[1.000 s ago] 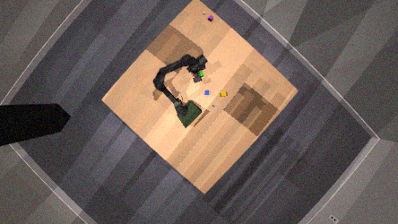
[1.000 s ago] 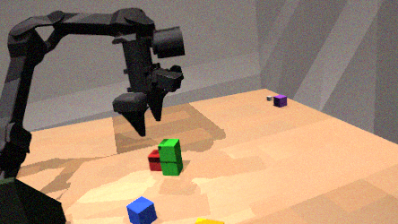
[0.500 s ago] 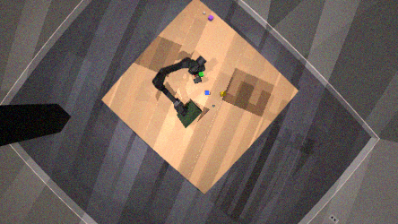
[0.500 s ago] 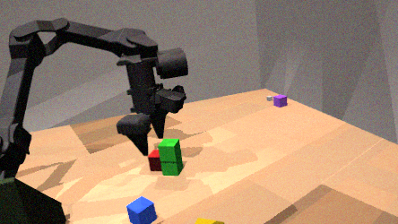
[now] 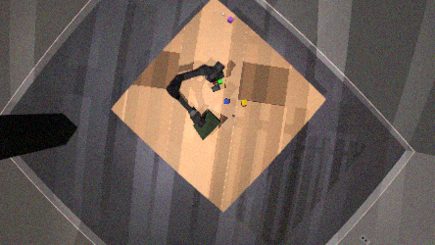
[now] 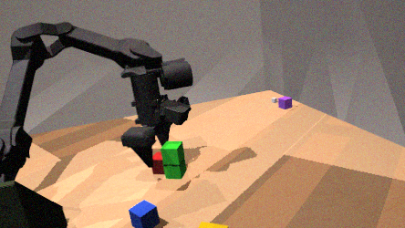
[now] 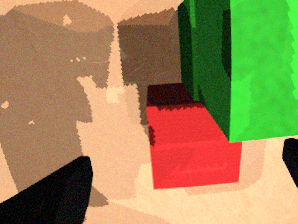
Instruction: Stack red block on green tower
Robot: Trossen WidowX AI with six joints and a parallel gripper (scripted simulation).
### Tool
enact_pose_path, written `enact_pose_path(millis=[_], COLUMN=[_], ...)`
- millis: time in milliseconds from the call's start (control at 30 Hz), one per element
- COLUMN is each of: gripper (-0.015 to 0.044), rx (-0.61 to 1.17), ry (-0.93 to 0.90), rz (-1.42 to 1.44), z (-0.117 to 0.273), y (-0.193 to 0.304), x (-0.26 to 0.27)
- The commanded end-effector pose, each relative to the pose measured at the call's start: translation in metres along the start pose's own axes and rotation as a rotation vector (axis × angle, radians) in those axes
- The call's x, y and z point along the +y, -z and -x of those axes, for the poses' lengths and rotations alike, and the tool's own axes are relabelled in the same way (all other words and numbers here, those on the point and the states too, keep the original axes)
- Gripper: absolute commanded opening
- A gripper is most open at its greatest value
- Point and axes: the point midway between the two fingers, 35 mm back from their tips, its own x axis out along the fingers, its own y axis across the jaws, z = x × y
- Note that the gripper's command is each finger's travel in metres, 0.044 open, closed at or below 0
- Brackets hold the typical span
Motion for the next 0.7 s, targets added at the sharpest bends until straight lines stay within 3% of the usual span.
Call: enact_pose_path(millis=[0,667], gripper=[0.044,0.044], rx=[0.006,0.007], ry=[0.001,-0.001], rz=[-0.007,-0.007], z=[-0.009,-0.026], y=[0.001,0.002], x=[-0.002,-0.002])
